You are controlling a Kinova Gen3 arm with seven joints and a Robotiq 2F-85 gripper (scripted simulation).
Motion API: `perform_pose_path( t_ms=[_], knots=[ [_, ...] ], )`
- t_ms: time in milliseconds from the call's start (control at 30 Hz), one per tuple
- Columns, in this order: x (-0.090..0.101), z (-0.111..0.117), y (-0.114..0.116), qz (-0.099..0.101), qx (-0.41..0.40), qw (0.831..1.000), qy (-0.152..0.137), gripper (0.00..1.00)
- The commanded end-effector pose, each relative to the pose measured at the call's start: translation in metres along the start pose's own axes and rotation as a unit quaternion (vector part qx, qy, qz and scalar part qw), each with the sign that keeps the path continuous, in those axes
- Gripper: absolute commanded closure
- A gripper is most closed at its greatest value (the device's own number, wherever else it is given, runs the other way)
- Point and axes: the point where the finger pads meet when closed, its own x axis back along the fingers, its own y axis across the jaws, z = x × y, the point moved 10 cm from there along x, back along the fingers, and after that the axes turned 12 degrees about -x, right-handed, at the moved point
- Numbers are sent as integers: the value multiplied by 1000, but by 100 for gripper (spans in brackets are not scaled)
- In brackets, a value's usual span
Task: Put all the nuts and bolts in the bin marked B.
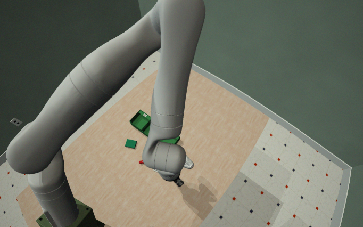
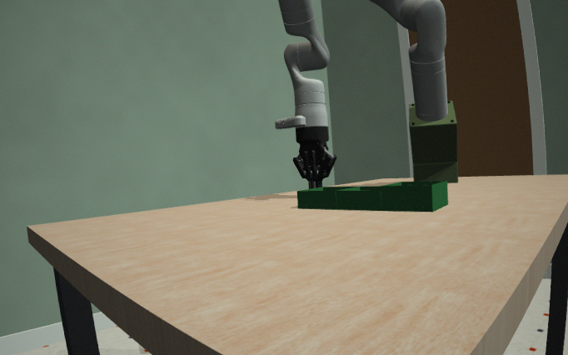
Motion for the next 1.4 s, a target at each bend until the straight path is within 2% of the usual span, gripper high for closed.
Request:
perform_pose_path(
  t_ms=[0, 467, 533, 667, 1367],
  knots=[
    [0, 0, 0, 0, 0, 1000, 1, 100],
    [47, 0, 0, 0, 0, 1000, 1, 100],
    [47, 0, 0, 0, 0, 1000, 1, 100],
    [60, 0, 0, 0, 0, 1000, 1, 100],
    [62, 0, 0, 0, 0, 1000, 1, 100]
  ],
)
